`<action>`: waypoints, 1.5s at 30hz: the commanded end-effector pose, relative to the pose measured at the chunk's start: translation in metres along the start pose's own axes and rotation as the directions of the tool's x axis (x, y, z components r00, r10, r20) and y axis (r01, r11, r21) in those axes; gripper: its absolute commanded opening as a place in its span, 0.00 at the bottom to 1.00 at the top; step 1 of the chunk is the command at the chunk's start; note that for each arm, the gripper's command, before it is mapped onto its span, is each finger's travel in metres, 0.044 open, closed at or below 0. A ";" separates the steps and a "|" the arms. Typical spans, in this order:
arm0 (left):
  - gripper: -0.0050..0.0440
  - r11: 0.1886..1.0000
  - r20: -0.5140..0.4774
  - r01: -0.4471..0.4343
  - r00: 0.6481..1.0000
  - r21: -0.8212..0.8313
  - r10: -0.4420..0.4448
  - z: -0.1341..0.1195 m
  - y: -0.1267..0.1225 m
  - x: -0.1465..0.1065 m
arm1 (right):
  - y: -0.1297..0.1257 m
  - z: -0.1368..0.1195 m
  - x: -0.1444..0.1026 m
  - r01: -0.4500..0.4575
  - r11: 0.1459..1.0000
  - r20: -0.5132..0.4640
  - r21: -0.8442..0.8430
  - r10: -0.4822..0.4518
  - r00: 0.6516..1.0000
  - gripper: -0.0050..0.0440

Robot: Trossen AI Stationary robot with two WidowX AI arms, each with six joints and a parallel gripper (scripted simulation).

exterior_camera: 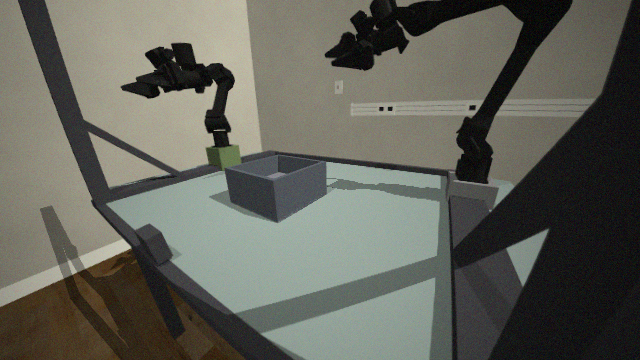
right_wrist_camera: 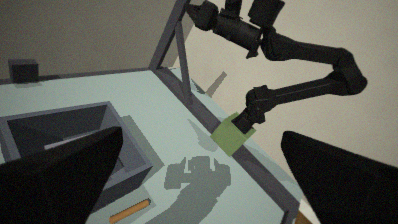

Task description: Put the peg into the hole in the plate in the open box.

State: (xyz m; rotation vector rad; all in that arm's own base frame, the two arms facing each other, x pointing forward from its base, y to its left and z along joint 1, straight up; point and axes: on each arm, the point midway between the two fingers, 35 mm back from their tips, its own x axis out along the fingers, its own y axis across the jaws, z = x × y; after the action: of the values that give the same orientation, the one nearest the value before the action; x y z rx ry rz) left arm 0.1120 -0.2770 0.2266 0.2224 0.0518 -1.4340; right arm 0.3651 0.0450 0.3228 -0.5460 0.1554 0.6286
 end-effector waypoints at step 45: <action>1.00 0.784 -0.438 -0.542 0.810 -0.301 0.391 -0.058 0.163 -0.026 | 0.122 -0.062 0.150 0.019 0.933 -0.562 0.359 0.200 0.803 1.00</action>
State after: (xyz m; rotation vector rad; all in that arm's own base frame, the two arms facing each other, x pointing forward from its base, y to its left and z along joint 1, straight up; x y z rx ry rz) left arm 0.2323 -0.2355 0.1925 0.1502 0.4662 -0.9666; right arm 0.4025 0.1580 0.1770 -0.3985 0.8166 0.5214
